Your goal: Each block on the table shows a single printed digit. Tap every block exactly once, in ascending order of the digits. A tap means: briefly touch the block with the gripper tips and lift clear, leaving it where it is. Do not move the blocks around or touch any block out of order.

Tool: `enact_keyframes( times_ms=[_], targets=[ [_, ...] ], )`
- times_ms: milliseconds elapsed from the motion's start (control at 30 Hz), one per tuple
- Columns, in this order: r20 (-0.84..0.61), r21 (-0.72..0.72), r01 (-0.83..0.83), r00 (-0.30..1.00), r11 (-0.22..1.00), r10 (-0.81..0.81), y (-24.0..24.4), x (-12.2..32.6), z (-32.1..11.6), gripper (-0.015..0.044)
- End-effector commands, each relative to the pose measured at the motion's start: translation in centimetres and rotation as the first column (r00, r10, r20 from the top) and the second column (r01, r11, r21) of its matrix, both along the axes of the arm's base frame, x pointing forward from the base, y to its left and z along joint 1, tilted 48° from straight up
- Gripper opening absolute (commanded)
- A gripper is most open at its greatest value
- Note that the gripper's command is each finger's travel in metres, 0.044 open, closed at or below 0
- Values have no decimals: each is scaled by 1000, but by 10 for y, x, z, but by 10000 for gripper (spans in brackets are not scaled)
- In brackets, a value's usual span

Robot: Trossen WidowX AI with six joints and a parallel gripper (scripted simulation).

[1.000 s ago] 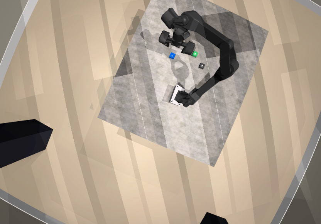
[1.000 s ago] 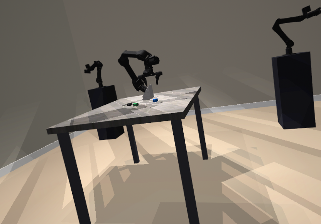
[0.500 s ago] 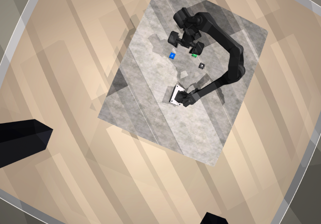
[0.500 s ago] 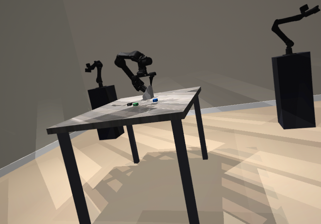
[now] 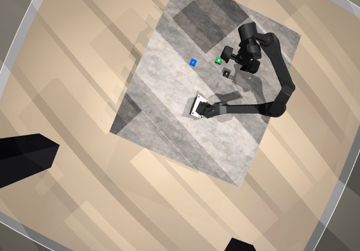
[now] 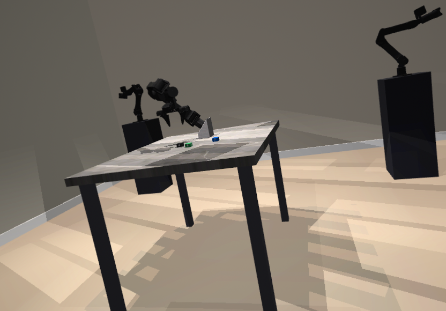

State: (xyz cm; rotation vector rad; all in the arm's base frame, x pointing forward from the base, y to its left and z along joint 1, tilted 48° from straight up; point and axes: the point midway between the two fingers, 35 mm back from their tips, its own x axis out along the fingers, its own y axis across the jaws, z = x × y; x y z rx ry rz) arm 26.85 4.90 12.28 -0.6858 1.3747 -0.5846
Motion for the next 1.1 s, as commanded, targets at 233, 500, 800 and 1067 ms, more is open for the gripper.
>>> enact_keyframes(
  times_ms=[233, 500, 800, 1067],
  targets=[
    [-1, -10, -3, 1000, 1000, 3, -61, 8, -51, 137],
    [-1, -10, -3, 1000, 1000, 3, -61, 8, -51, 20],
    [-1, -10, -4, 1000, 1000, 4, -64, 8, -53, 20],
    [-1, -10, -4, 1000, 1000, 4, -74, 10, -62, 20]
  ],
)
